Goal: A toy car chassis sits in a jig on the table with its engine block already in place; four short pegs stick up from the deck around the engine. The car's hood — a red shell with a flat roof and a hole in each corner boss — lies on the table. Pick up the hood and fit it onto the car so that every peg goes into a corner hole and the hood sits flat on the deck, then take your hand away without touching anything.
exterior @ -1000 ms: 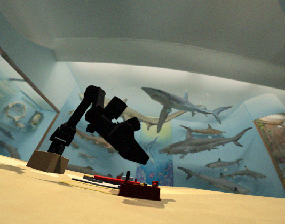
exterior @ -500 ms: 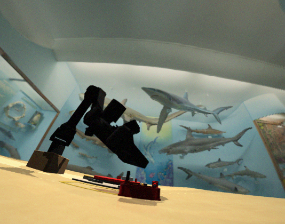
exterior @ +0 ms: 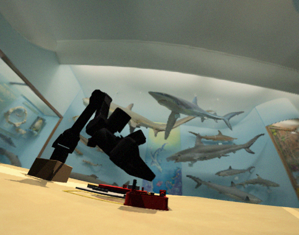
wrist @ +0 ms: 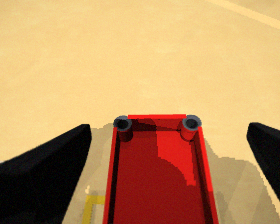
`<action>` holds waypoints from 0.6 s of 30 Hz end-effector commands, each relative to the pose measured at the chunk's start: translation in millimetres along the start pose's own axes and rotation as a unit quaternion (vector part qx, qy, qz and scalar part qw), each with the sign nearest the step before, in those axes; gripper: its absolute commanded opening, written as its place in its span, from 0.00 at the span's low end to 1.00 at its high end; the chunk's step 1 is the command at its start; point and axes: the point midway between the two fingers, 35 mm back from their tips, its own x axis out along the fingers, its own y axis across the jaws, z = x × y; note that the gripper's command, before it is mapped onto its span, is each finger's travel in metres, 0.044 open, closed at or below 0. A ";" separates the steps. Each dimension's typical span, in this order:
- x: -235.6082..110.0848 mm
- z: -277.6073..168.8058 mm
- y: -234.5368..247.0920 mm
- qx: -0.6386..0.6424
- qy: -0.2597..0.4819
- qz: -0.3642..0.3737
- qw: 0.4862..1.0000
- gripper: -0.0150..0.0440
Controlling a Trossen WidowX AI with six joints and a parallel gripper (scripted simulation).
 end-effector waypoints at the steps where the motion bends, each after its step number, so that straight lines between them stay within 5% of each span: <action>1: 2.4 -7.9 1.2 0.002 0.004 0.000 1.000 1.00; 18: 7.5 -21.3 3.7 0.000 0.001 -0.001 1.000 1.00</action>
